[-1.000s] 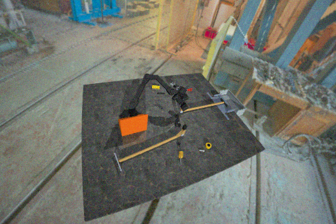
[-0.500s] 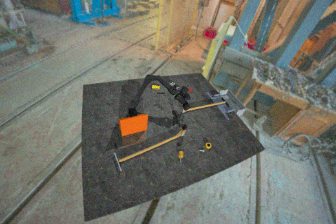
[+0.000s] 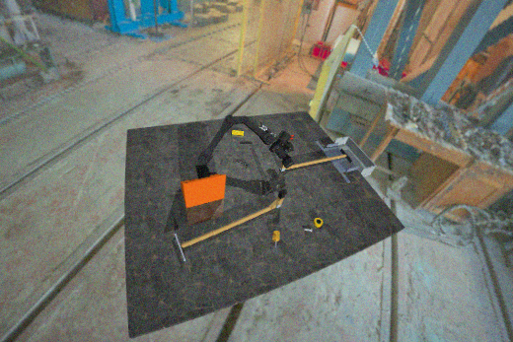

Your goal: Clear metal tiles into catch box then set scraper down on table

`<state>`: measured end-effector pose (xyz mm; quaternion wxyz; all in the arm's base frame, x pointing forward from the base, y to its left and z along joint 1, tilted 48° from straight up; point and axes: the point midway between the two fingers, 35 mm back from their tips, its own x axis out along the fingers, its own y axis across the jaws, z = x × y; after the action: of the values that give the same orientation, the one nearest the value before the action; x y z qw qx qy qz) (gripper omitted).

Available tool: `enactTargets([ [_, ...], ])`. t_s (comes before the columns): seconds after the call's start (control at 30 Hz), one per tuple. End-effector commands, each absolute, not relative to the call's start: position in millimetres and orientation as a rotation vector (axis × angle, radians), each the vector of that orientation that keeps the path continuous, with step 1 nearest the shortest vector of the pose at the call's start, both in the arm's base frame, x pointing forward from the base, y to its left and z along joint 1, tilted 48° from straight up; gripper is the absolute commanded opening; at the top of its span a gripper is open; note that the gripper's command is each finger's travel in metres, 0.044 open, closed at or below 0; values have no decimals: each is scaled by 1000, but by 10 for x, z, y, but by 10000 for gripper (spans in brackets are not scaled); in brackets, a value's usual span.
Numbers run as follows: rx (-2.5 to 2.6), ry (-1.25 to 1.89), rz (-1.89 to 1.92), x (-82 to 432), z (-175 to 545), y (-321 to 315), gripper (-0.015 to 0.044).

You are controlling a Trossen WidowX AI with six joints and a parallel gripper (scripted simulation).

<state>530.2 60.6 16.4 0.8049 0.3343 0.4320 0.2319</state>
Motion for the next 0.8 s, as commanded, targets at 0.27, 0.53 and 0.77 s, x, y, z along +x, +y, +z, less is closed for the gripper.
enactTargets([
  [0.27,717,915,489,5494,178,618,0],
  [0.53,716,923,496,5423,164,625,0],
  [0.77,716,921,495,5429,165,625,0],
])
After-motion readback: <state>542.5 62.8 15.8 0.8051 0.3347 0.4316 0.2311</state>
